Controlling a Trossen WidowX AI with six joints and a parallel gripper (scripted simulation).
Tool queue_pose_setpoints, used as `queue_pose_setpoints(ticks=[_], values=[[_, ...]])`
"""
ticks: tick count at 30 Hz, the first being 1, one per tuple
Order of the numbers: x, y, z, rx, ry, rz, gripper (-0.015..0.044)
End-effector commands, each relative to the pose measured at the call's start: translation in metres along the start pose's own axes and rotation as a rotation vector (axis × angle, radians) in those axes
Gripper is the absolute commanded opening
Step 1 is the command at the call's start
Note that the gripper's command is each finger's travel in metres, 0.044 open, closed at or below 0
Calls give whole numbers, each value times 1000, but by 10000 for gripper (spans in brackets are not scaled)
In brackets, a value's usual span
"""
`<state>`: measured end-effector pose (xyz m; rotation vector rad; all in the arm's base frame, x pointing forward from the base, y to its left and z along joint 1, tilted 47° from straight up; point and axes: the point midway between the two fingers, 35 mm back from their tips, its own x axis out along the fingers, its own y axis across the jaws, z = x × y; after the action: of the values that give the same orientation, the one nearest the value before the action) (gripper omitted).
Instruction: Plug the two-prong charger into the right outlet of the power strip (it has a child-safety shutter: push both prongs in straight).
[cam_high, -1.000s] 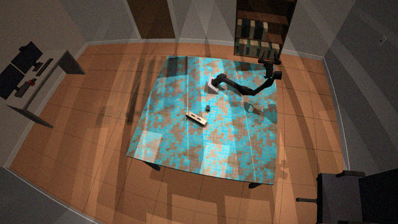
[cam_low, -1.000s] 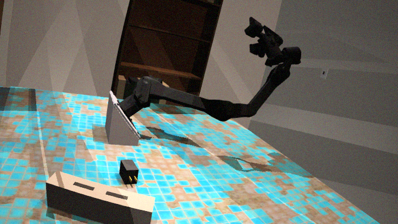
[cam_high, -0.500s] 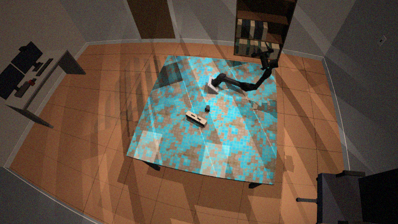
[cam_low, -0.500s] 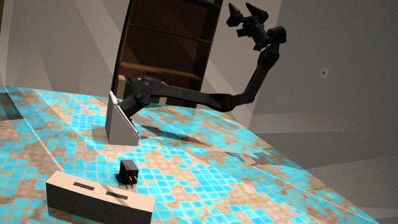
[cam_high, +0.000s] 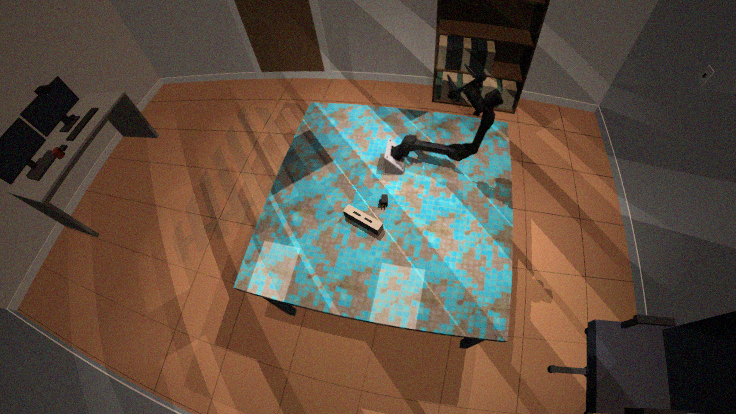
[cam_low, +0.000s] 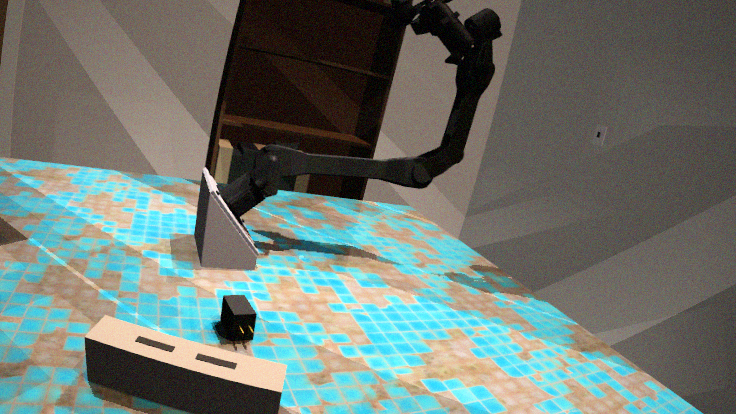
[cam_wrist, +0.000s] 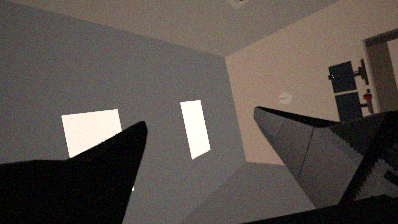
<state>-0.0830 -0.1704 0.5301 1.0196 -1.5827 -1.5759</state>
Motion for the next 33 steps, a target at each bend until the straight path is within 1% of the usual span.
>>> queue_pose_setpoints(ticks=[1,7,14,20,23,33], values=[[22,-17,-15,-88,62,-73,440],[46,-41,-40,-222,164,-149,440],[65,-68,-69,-363,279,-212,440],[81,-101,-103,-530,426,-283,440],[86,-119,-119,-612,504,-312,440],[84,-159,-156,-742,644,-373,440]])
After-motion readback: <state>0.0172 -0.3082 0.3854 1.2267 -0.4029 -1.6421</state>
